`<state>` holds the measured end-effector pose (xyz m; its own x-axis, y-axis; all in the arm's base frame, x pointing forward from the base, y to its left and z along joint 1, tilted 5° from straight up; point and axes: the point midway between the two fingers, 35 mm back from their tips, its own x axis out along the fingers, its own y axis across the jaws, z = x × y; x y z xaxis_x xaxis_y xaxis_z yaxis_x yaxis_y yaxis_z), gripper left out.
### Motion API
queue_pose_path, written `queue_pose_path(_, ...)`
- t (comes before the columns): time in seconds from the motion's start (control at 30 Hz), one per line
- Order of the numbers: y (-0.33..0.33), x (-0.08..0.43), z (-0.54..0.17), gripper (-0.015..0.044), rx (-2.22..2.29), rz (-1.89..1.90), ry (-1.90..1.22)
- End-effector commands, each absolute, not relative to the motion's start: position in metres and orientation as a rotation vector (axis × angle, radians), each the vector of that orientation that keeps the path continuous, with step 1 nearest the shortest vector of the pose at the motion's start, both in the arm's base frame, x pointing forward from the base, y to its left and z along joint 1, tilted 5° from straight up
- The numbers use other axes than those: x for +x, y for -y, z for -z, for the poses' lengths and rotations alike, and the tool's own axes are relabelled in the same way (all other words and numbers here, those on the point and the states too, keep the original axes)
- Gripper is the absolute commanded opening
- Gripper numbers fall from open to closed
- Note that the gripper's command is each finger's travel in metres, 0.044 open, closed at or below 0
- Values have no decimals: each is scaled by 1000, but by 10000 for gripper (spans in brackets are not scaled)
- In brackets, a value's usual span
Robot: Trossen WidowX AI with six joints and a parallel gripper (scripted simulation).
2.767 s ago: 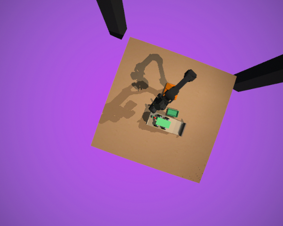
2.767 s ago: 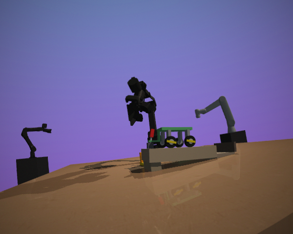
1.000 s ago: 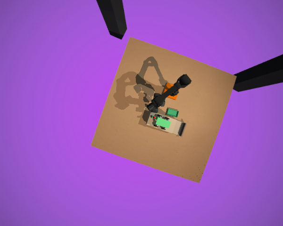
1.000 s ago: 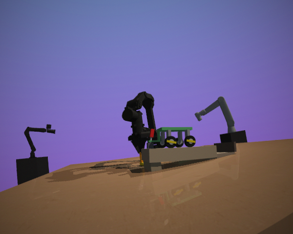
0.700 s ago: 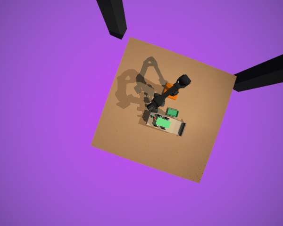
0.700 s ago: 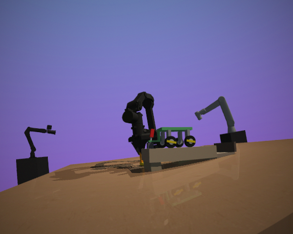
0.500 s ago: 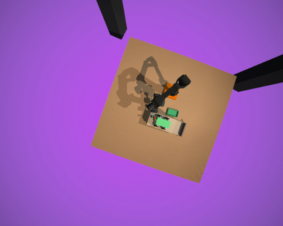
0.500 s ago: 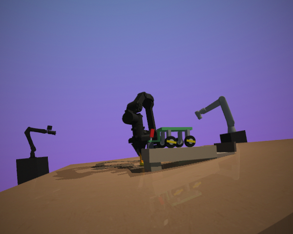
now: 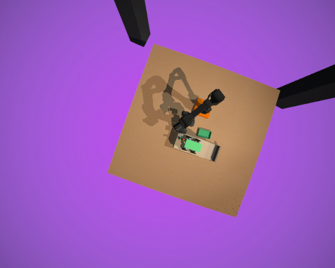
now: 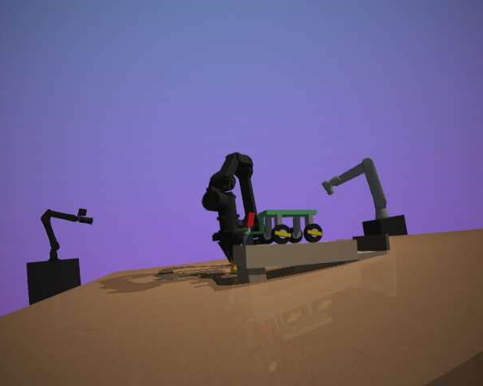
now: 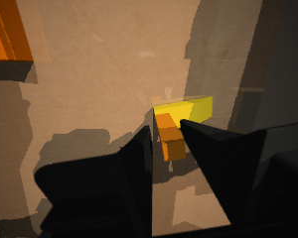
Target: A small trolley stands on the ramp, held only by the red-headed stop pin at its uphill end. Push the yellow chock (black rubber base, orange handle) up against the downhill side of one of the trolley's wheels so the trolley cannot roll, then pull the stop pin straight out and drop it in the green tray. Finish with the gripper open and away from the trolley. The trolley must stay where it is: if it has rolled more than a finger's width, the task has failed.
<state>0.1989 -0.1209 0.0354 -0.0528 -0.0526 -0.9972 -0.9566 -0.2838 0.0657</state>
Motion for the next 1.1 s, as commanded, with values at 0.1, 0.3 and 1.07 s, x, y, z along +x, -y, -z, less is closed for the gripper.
queue_pose_path(0.1,121,199,-36,39,-1427,-1444,-1136)
queue_pose_path(0.3,121,199,-39,0,-1426,-1445,-1136)
queue_pose_path(1.07,117,202,-119,0,-1424,-1452,-1131)
